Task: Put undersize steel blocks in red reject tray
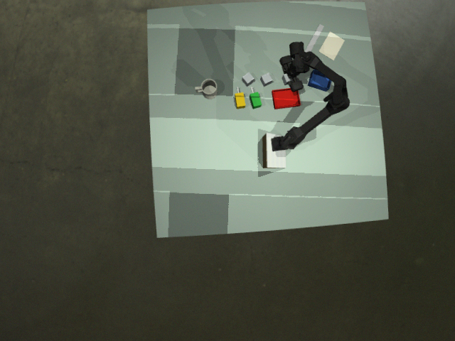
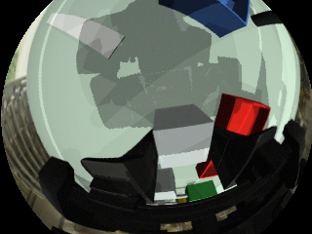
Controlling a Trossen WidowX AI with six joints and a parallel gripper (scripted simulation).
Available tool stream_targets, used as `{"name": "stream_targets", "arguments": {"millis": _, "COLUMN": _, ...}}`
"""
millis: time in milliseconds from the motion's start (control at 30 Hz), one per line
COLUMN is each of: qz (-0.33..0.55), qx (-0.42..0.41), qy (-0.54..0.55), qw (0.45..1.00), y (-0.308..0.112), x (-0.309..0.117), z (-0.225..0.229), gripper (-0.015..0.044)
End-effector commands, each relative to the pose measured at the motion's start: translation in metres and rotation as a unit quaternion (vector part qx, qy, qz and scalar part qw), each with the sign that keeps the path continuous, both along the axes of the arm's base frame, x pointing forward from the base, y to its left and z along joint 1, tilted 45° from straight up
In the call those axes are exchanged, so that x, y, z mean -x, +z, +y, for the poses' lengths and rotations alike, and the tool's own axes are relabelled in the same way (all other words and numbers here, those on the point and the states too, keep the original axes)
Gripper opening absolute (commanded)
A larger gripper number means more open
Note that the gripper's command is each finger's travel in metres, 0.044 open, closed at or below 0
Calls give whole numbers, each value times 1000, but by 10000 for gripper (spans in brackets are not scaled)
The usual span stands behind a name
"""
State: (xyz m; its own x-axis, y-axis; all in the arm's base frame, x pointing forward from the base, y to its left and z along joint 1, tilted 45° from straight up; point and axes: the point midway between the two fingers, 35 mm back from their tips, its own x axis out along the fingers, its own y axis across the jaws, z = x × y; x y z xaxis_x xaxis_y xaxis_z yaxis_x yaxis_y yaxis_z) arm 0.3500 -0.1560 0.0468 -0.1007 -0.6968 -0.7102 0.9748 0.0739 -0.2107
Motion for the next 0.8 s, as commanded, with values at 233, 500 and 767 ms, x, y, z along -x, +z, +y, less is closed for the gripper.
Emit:
{"name": "stream_targets", "arguments": {"millis": 233, "qz": 1, "qx": -1, "qy": 1, "qw": 1000, "y": 40, "x": -5, "z": 42, "gripper": 0}}
{"name": "stream_targets", "arguments": {"millis": 500, "qz": 2, "qx": 0, "qy": 1, "qw": 1000, "y": 50, "x": 2, "z": 60, "gripper": 0}}
{"name": "stream_targets", "arguments": {"millis": 767, "qz": -3, "qx": -2, "qy": -5, "qw": 1000, "y": 37, "x": 39, "z": 83, "gripper": 0}}
